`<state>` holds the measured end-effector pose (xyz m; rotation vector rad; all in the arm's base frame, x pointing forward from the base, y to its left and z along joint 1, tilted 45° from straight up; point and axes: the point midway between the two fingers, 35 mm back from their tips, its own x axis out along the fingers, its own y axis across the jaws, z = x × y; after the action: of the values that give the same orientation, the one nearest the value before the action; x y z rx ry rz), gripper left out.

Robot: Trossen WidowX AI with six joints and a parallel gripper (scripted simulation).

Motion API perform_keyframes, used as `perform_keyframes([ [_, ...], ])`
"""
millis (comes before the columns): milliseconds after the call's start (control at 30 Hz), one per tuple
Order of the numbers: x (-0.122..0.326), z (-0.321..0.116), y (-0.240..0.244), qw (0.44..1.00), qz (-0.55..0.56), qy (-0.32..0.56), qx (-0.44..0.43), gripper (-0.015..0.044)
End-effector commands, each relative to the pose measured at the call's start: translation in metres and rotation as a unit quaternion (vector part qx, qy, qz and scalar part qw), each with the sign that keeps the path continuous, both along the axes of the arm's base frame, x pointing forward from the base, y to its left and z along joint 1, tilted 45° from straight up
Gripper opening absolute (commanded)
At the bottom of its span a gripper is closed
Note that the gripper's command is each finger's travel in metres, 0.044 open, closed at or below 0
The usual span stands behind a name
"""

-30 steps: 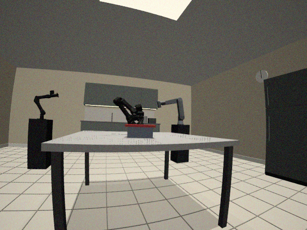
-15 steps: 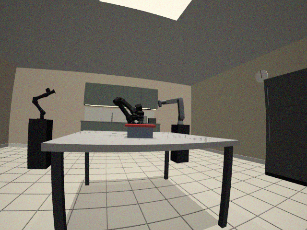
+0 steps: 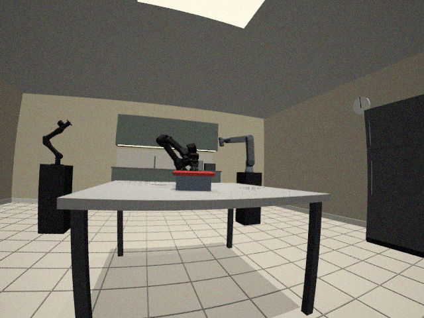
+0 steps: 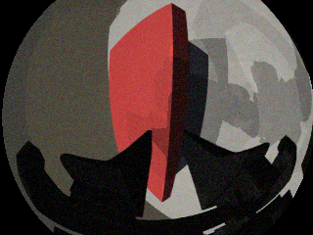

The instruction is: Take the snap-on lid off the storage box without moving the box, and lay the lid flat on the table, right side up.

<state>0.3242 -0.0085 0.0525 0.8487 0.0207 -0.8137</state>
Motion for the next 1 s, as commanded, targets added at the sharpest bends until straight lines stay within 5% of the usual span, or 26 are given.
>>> perform_keyframes([
  [0,0.0,0.0018,0.0023,1.0,0.0,-0.003,0.001,0.0],
  [967,0.0011,0.0033,0.0035,1.0,0.001,-0.002,0.0,0.0],
])
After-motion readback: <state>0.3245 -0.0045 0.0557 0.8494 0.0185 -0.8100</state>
